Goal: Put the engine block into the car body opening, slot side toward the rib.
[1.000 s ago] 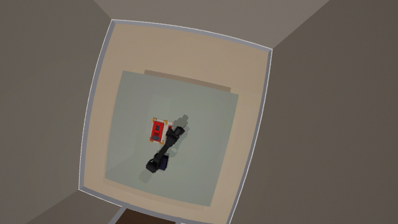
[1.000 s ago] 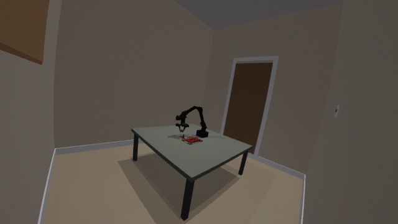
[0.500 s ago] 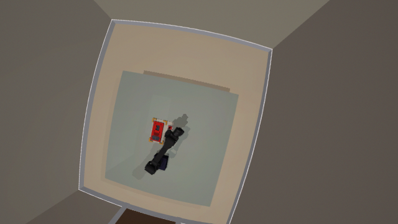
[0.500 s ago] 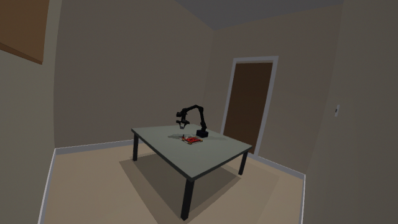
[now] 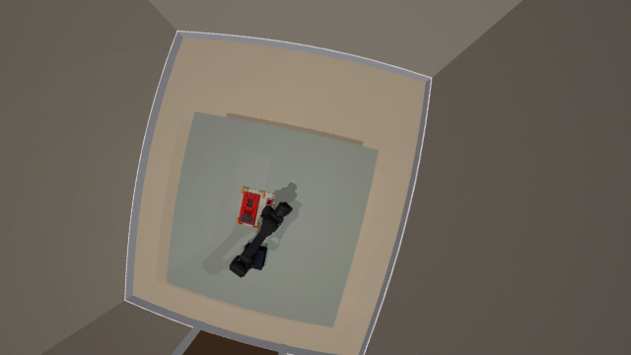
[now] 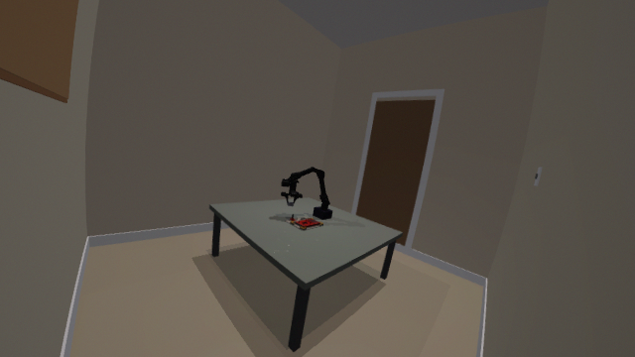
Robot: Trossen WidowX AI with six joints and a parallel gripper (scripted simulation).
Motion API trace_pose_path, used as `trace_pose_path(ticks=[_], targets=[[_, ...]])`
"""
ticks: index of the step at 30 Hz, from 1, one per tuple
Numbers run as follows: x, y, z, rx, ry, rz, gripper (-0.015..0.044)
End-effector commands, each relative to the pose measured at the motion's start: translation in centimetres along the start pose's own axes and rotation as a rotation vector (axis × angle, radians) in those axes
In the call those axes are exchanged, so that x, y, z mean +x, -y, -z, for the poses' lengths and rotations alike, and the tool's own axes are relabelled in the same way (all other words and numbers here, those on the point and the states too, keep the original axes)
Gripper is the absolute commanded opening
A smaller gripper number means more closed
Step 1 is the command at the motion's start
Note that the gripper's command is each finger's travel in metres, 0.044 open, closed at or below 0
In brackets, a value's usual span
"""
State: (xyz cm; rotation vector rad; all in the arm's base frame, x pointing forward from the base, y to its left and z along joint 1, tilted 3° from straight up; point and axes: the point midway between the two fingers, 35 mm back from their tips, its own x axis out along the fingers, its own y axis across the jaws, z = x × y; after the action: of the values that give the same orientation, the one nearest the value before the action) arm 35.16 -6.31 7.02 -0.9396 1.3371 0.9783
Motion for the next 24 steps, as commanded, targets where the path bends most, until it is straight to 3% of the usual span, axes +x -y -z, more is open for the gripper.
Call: trace_pose_path(ticks=[1,7,24], targets=[[-0.1,0.1,0.1,0.0,0.026,0.0,0.0],[0.1,0.0,0.5,0.0,0.131,-0.006,0.0],[1.1,-0.2,2.1,-0.011,0.673,-0.026,0.0]])
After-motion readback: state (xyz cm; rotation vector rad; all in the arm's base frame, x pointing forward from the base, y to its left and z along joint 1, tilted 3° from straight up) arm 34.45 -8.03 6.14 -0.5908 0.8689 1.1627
